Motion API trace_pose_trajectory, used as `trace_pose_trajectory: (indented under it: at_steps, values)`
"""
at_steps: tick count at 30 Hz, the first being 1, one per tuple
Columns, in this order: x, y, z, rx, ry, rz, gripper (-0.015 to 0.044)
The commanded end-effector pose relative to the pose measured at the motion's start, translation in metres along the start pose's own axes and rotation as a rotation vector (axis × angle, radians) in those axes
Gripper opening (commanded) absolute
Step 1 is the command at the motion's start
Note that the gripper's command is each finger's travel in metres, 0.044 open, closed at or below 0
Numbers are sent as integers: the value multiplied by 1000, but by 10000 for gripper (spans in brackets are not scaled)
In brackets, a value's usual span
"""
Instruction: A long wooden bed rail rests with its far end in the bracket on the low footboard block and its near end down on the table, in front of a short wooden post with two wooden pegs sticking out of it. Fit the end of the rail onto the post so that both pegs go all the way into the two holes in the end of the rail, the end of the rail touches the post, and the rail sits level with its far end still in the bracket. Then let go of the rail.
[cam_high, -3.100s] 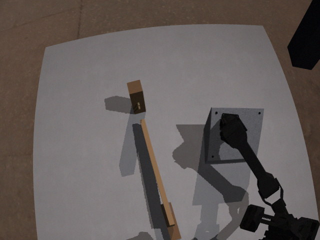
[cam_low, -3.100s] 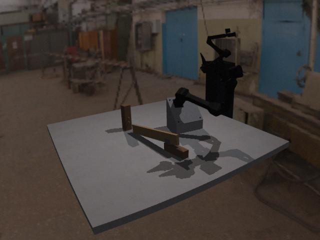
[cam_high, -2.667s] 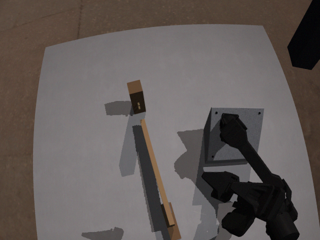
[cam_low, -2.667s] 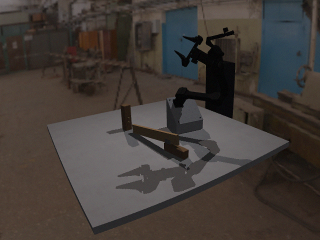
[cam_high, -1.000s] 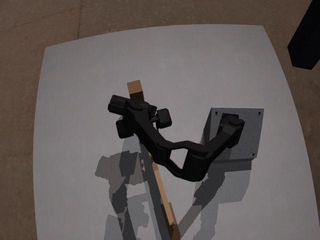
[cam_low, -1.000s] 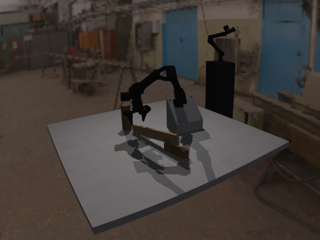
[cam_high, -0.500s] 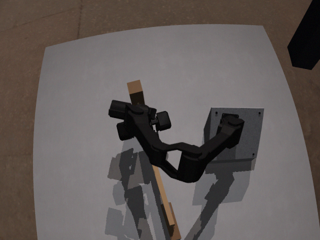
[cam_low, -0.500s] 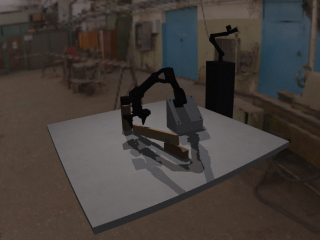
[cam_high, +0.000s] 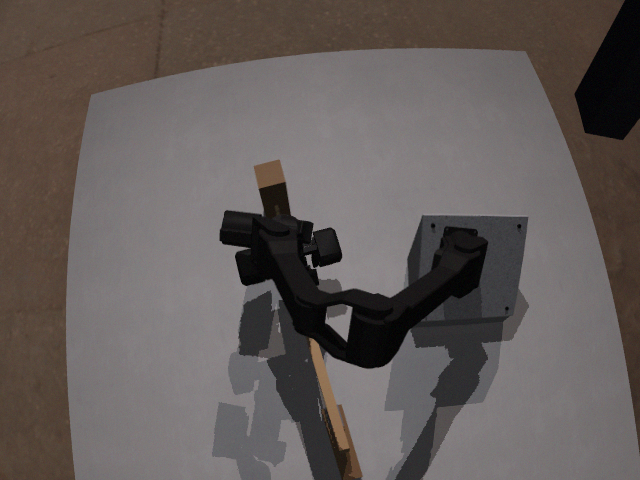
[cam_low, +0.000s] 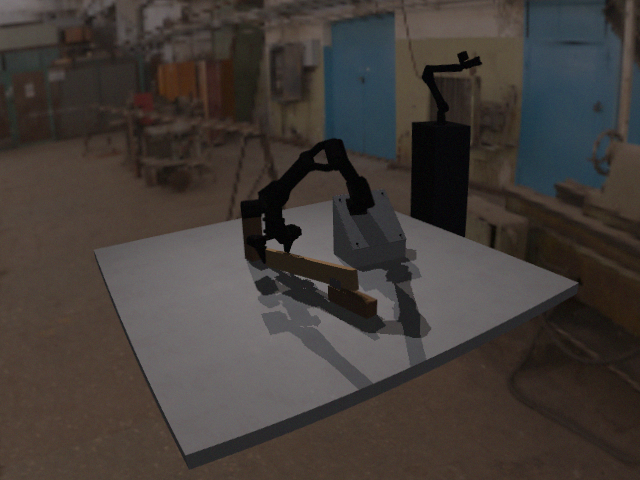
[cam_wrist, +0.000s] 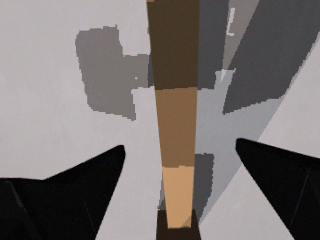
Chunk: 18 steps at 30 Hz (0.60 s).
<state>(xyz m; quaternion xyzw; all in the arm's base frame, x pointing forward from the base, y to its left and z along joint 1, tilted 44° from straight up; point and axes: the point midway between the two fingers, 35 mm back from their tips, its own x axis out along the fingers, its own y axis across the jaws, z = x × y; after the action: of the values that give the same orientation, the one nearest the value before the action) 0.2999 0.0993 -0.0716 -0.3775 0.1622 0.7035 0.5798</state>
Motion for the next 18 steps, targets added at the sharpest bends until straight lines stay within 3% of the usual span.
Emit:
trace_pose_trajectory:
  at_steps: [1,9,18]
  values:
    - [9,3,0,9,-8,7,440]
    - [19,4,1,9,-10,6,440]
    - [19,4,1,9,-10,6,204]
